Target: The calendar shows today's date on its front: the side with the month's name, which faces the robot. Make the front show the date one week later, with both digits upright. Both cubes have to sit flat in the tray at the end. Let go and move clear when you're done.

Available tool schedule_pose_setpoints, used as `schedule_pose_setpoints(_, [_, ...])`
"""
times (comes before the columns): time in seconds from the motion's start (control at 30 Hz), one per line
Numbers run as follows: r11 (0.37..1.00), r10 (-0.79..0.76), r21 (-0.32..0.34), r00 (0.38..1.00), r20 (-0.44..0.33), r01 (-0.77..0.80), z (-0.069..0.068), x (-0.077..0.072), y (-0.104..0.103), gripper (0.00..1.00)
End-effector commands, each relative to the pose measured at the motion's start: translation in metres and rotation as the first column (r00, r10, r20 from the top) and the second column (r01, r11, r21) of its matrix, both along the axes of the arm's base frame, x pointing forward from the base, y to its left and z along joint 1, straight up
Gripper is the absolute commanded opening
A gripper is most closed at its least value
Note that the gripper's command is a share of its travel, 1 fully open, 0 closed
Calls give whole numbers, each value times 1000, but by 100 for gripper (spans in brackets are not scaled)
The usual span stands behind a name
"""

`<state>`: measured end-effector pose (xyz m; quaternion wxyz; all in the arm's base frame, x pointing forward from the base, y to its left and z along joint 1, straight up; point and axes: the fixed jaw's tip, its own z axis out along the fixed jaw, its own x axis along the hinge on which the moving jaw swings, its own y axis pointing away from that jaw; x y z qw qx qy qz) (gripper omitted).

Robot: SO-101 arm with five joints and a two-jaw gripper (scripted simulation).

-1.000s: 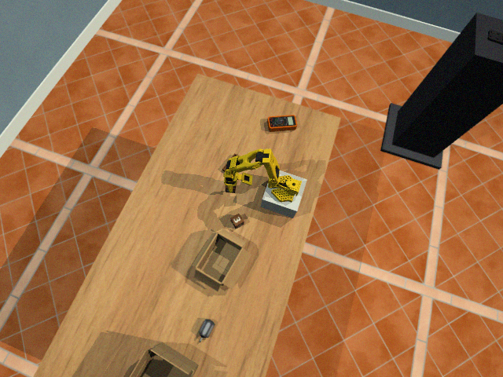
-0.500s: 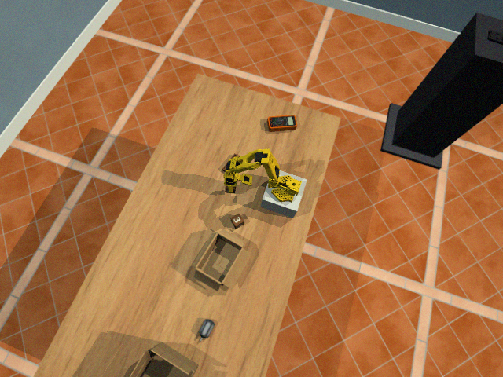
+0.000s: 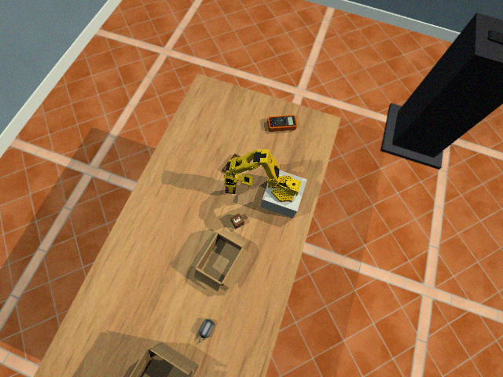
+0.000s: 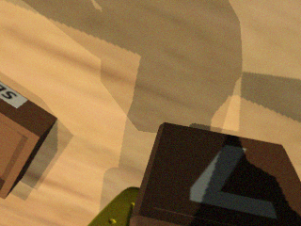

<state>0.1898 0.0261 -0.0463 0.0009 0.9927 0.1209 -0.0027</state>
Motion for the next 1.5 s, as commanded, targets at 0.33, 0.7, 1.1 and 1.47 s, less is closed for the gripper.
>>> schedule_pose_setpoints(0.33, [1000, -3, -1, 1000, -13, 3, -7, -4, 1, 0])
schedule_pose_setpoints(0.7, [1000, -3, -1, 1000, -13, 3, -10, -4, 1, 0])
schedule_pose_setpoints(1.1, [1000, -3, -1, 1000, -13, 3, -15, -4, 1, 0])
schedule_pose_setpoints(1.47, [1000, -3, -1, 1000, -13, 3, -19, -4, 1, 0])
